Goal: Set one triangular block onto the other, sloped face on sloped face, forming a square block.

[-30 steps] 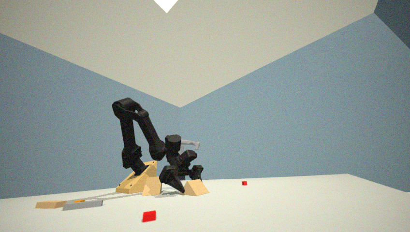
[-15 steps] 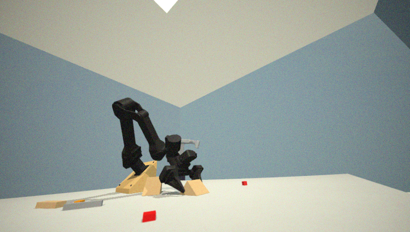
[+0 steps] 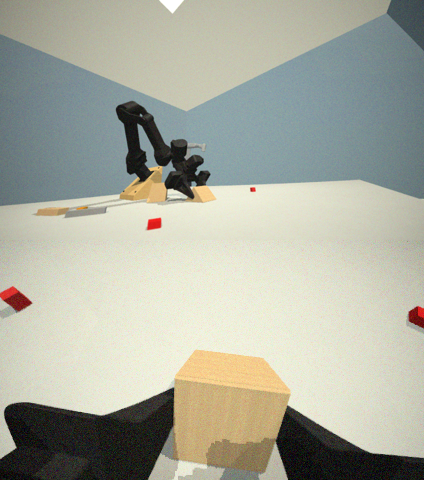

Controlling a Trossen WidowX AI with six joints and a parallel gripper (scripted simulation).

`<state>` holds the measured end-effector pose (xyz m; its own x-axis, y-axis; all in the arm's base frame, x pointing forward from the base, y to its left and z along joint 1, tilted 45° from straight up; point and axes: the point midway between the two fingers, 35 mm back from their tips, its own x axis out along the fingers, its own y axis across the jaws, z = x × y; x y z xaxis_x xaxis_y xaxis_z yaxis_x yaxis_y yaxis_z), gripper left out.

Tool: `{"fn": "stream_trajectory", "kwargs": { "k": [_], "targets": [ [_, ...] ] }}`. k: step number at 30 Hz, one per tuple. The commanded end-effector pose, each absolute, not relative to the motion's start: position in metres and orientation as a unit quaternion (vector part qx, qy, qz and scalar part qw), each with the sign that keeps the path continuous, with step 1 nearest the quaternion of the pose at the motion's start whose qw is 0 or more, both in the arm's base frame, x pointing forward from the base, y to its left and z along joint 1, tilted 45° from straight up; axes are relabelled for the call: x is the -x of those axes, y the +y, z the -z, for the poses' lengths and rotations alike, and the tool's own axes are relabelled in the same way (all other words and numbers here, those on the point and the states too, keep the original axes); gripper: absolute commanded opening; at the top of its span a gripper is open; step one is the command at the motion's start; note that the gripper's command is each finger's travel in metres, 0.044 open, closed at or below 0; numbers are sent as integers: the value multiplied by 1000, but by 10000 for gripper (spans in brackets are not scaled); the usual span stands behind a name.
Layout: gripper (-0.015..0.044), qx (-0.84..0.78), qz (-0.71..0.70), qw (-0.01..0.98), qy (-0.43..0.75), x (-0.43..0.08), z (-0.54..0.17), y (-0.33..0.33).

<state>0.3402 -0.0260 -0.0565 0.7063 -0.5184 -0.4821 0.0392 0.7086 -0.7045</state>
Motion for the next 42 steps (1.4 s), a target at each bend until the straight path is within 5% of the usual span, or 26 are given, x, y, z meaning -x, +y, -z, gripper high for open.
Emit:
{"fn": "stream_trajectory", "kwargs": {
  "k": [1, 8, 42],
  "targets": [
    [177, 345, 163, 856, 347, -340, 57, -26],
    [0, 342, 162, 857, 350, -345, 44, -9],
    [0, 316, 170, 856, 372, -346, -7, 47]
  ]
}}
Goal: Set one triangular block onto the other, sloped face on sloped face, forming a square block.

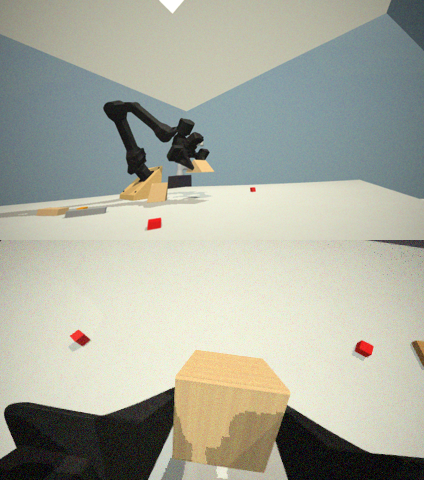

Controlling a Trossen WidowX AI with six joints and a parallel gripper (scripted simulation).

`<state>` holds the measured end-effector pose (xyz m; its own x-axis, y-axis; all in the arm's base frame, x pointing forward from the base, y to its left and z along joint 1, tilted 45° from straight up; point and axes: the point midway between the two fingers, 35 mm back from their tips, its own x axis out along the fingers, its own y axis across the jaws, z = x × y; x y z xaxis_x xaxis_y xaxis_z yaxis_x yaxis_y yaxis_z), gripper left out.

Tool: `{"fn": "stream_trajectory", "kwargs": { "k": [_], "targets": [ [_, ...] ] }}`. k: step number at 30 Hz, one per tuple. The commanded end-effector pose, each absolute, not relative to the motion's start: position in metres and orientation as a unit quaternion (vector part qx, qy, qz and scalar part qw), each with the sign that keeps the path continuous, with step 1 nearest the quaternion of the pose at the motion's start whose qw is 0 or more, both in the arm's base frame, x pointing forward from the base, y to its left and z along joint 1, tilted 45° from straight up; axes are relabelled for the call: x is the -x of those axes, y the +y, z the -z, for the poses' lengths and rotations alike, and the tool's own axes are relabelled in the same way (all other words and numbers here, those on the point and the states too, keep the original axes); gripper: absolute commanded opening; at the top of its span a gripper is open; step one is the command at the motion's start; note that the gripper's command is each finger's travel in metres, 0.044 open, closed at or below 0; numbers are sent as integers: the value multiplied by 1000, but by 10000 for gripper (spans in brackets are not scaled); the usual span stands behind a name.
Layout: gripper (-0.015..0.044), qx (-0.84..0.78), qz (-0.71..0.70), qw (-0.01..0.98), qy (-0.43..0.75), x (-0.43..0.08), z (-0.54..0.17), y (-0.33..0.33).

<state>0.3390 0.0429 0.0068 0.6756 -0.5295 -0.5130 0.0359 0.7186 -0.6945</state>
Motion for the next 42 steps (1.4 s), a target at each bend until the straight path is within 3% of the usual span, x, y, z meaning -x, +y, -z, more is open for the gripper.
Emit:
{"fn": "stream_trajectory", "kwargs": {
  "k": [1, 42],
  "targets": [
    [0, 309, 173, 856, 377, -348, -5, 48],
    [0, 62, 391, 761, 514, -366, -5, 54]
  ]
}}
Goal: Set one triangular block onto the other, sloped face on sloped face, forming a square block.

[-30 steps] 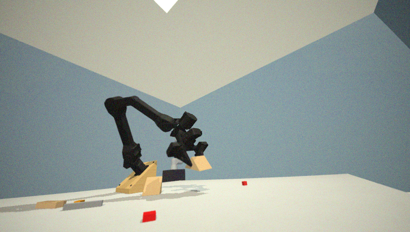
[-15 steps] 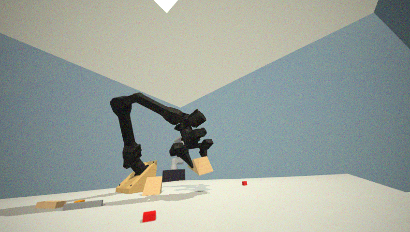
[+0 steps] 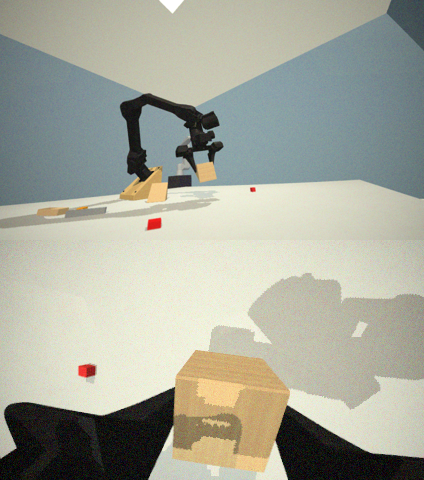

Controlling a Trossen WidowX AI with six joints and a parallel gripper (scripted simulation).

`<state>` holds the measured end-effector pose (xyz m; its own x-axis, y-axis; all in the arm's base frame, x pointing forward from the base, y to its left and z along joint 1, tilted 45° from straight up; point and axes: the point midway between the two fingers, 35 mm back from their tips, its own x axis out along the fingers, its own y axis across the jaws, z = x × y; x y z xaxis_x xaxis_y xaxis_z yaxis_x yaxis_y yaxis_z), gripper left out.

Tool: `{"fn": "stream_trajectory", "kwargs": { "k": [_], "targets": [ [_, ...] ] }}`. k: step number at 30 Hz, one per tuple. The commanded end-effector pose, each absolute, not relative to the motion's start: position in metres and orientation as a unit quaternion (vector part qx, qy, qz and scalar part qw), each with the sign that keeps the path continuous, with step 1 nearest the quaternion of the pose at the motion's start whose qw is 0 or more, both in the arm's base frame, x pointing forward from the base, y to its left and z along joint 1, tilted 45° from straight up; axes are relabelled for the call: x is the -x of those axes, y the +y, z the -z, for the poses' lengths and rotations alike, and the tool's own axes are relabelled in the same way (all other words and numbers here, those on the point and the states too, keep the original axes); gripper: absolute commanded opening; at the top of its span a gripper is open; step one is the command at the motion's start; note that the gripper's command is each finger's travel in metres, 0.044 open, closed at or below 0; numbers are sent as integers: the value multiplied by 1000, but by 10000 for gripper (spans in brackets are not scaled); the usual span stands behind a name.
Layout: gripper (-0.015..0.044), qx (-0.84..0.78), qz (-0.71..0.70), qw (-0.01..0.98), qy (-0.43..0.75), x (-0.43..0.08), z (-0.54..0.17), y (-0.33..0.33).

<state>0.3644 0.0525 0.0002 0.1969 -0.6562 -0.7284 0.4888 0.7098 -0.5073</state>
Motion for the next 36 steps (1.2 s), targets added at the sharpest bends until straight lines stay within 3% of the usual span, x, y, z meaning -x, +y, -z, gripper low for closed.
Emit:
{"fn": "stream_trajectory", "kwargs": {
  "k": [1, 16, 36],
  "targets": [
    [0, 58, 399, 757, 515, -366, -6, 54],
    [0, 18, 473, 712, 518, -359, -23, 51],
    [0, 20, 474, 711, 520, -296, -92, 36]
  ]
}}
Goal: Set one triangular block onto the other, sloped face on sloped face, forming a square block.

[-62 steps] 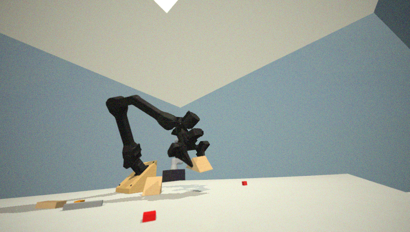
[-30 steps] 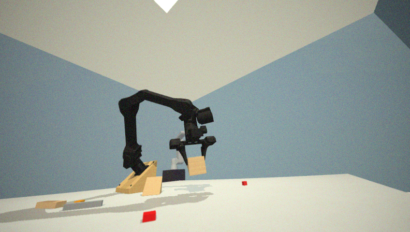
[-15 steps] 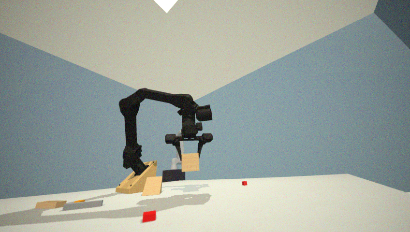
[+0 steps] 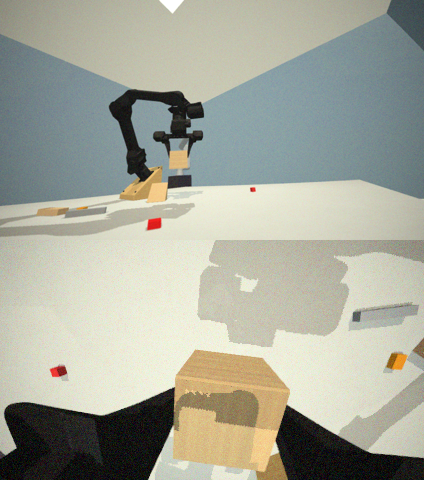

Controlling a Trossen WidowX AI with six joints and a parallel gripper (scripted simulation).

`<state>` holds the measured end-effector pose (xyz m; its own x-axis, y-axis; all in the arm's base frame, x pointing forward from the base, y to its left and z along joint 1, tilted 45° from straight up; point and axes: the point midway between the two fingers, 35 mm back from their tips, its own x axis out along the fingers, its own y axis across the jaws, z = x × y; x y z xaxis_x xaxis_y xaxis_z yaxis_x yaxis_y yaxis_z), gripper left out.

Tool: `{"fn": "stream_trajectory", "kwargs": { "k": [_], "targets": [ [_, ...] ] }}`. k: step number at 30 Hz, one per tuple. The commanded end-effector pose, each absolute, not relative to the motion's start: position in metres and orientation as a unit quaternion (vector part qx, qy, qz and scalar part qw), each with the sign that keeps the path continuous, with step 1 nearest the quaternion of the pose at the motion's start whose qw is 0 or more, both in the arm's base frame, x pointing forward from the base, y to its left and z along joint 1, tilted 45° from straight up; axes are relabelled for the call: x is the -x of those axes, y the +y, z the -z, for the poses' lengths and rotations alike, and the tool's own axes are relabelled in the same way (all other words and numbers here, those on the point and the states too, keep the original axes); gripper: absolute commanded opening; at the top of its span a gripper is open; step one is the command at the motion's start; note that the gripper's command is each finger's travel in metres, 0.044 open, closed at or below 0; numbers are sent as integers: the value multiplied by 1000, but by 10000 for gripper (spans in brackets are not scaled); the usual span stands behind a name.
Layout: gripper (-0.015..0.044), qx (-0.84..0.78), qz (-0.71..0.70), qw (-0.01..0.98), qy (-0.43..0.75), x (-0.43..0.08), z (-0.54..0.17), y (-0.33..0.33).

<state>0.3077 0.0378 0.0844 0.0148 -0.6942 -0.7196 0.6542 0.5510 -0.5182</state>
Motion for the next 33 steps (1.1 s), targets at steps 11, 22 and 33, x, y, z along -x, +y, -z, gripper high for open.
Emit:
{"fn": "stream_trajectory", "kwargs": {
  "k": [11, 22, 33],
  "targets": [
    [0, 21, 474, 710, 521, -254, -121, 22],
    [0, 21, 474, 709, 521, -238, -117, 11],
    [0, 21, 474, 709, 521, -227, -79, -10]
  ]
}}
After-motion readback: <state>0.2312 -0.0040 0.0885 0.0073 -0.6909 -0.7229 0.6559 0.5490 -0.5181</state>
